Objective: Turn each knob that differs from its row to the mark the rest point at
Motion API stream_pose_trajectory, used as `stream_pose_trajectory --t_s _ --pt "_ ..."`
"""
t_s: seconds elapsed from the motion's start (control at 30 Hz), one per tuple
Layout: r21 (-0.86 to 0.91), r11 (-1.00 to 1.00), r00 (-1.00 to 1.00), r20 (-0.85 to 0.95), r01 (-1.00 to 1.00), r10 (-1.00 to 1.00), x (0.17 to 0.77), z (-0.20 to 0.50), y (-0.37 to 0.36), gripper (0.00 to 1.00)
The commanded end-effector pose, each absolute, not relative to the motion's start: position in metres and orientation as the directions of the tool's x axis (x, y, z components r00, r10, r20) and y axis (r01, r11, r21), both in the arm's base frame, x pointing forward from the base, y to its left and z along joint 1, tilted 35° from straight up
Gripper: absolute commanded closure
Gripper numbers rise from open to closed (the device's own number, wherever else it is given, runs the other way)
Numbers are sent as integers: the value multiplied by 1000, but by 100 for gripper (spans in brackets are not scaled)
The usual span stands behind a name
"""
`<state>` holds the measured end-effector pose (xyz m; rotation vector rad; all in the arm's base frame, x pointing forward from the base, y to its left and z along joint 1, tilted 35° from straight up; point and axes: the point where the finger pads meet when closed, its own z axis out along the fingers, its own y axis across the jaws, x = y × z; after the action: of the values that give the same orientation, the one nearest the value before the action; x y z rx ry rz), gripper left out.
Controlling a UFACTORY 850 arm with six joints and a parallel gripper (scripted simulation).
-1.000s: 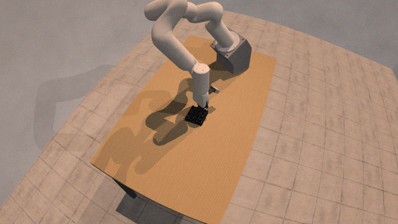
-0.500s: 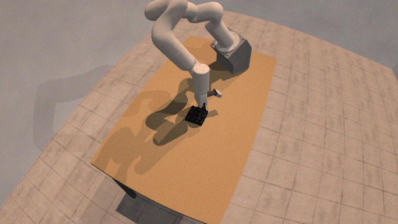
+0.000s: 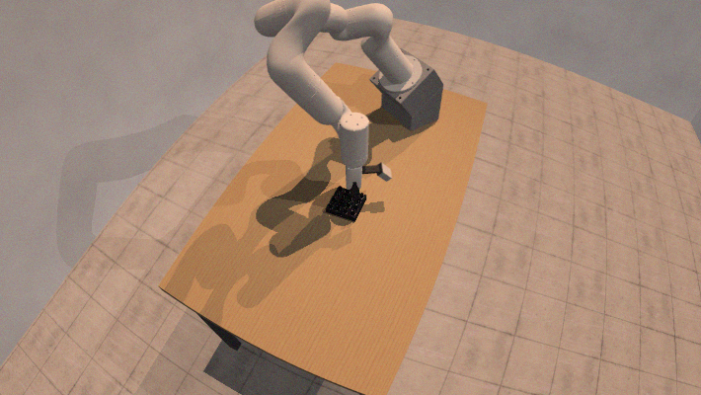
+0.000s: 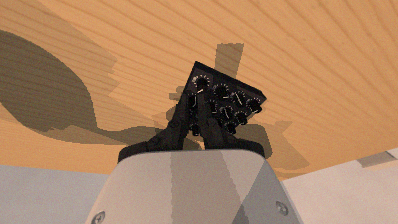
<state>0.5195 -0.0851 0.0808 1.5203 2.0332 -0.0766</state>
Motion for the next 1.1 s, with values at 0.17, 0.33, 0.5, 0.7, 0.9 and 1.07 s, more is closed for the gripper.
stream_pose_trajectory --t_s 0.17,0.33,0.5,0.7,0.9,1.07 --pt "402 163 18 -410 901 912 520 81 -85 92" --pt "435 88 92 -376 896 922 520 81 -85 92" --pt "450 50 129 -358 892 925 520 81 -85 92" --pt "471 -8 184 -329 882 926 520 81 -85 92" --pt "483 -42 217 -312 875 925 520 81 -85 92" --pt "486 -52 226 -306 872 925 520 81 -85 92"
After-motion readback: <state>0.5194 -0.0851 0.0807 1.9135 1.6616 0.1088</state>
